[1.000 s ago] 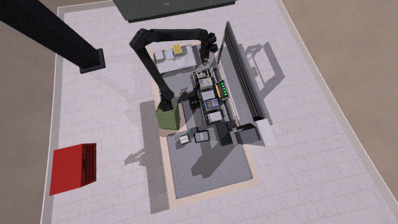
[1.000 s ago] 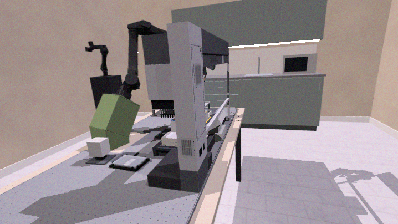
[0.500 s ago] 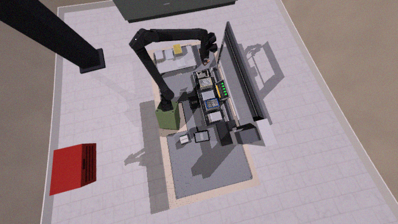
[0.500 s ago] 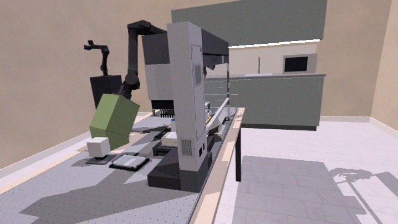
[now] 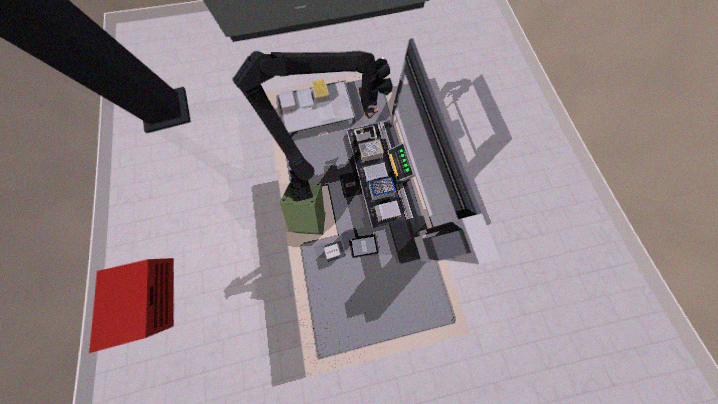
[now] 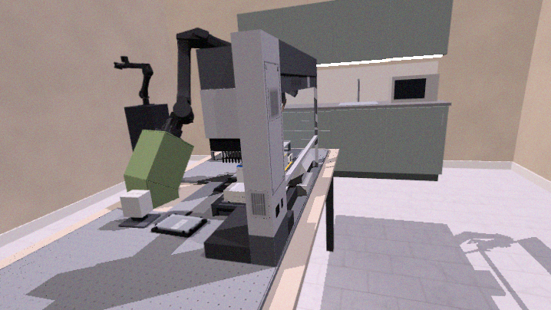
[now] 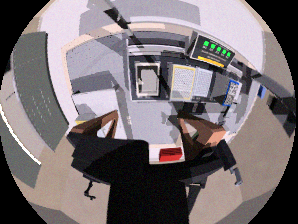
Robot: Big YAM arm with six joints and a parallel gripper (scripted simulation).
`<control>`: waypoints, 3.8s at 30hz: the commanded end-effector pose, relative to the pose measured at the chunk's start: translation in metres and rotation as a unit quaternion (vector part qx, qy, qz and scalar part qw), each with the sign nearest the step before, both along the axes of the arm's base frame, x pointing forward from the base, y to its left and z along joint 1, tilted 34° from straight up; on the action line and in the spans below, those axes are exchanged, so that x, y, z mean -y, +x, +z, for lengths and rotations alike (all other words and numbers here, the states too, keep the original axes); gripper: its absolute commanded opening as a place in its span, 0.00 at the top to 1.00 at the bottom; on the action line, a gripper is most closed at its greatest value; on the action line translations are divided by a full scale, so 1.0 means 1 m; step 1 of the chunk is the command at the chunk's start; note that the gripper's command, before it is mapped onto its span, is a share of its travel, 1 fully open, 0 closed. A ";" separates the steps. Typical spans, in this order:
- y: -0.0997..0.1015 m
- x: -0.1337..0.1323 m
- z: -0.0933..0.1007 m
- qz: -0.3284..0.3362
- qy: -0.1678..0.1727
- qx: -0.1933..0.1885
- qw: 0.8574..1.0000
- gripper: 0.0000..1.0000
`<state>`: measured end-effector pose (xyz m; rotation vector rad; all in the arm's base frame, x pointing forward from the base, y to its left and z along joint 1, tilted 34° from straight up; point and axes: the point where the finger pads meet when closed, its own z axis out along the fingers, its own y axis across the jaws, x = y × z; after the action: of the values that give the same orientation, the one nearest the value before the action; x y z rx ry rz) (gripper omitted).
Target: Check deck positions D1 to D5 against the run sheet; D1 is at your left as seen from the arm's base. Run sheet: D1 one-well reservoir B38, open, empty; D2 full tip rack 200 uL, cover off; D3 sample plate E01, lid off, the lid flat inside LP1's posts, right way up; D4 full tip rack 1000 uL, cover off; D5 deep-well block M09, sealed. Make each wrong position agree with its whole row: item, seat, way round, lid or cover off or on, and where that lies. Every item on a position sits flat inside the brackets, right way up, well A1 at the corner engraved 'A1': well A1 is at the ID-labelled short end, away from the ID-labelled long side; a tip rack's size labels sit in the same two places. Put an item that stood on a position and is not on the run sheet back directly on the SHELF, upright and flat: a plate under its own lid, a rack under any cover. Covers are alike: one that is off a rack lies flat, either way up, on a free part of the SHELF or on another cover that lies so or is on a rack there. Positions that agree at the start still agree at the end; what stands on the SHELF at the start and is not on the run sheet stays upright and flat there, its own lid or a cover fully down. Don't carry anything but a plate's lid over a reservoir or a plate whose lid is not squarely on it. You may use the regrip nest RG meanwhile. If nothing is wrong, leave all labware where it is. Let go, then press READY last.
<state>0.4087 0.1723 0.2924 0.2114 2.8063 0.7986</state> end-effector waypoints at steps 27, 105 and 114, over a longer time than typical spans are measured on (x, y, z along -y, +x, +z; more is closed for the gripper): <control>-0.053 0.060 -0.034 -0.008 0.004 0.023 1.000 0.00; -0.153 0.108 -0.106 0.001 -0.004 0.041 0.999 0.00; -0.152 0.076 -0.085 0.001 0.002 0.042 0.999 0.00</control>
<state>0.2408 0.0842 0.1702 0.1418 2.8103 0.7819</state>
